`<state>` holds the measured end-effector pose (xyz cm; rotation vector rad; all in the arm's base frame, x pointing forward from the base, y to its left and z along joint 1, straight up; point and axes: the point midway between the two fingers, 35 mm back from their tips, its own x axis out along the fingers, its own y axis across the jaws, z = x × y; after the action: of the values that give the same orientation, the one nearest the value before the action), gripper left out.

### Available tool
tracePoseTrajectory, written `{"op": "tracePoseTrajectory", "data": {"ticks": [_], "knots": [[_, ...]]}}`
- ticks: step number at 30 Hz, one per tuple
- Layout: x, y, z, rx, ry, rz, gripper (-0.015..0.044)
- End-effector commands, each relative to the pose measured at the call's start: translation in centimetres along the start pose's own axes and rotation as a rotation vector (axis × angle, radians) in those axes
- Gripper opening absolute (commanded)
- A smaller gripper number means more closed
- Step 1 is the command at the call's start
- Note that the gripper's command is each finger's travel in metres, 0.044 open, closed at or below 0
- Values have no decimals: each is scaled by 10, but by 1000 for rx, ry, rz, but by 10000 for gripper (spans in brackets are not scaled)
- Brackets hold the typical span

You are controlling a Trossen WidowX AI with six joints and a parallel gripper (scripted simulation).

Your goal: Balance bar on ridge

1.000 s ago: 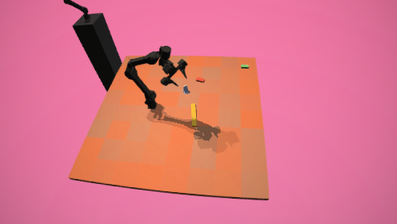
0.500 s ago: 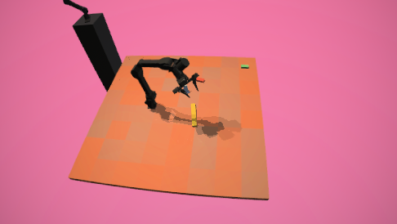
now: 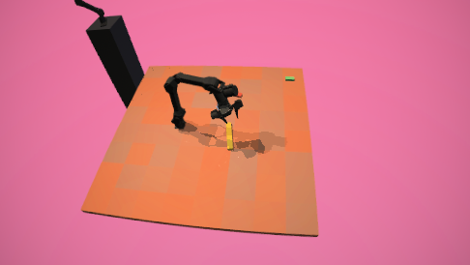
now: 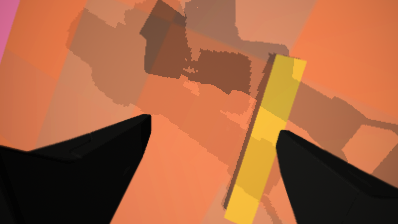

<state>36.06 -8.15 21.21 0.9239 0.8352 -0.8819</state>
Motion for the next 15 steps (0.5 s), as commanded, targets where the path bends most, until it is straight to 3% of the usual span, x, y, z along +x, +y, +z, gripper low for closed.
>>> {"op": "tracePoseTrajectory", "data": {"ticks": [1, 15], "knots": [[18, -7, -17, 24, 90, -66, 315], [61, -35, -70, 126, 346, -305, 315]]}}
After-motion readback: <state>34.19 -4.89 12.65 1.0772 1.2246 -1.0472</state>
